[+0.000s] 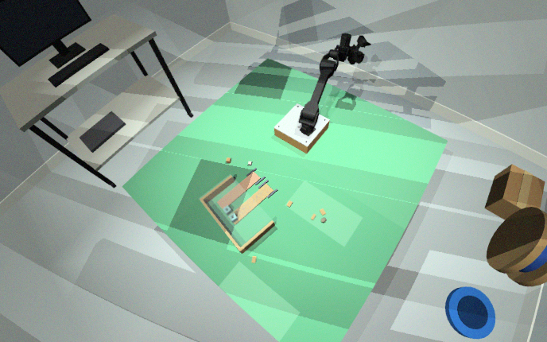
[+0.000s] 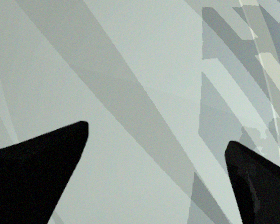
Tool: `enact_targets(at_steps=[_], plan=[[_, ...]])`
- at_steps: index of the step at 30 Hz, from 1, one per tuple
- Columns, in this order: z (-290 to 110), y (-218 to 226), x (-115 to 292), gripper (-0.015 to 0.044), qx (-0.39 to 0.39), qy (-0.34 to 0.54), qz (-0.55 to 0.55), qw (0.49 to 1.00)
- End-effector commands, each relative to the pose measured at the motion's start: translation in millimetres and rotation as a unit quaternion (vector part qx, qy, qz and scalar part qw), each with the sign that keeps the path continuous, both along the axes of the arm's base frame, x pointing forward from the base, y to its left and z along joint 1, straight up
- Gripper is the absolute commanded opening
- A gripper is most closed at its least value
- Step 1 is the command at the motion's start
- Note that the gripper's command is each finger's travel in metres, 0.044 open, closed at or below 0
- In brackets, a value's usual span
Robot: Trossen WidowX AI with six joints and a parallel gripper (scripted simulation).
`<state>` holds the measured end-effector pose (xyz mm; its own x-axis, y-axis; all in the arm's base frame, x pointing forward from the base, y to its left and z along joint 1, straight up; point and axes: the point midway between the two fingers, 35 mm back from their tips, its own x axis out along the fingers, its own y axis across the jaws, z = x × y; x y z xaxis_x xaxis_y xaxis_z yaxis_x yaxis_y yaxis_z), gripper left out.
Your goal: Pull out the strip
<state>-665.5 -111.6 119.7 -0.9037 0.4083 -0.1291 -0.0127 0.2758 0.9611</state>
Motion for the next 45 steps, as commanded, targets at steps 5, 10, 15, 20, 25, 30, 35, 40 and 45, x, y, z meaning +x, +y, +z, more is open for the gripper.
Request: enact_targets(at_steps=[5, 10, 15, 20, 25, 30, 35, 40, 45], plan=[[9.3, -59.8, 18.3, 0.04, 0.031, -0.019, 0.06, 0.998], [21.0, -134.9, 51.7, 0.04, 0.074, -0.039, 0.14, 0.987], [33.5, -214.1, 101.0, 0.04, 0.121, -0.052, 0.23, 0.964], [45.0, -283.7, 161.3, 0.04, 0.169, -0.057, 0.317, 0.931], [55.6, -343.8, 233.2, 0.04, 0.22, -0.053, 0.403, 0.887], [65.1, -390.6, 312.4, 0.04, 0.269, -0.042, 0.483, 0.832], [75.7, -424.1, 398.9, 0.04, 0.308, -0.019, 0.559, 0.769], [84.8, -442.2, 487.8, 0.04, 0.344, 0.01, 0.628, 0.698], [90.0, -444.9, 580.0, 0.04, 0.388, 0.047, 0.688, 0.612]])
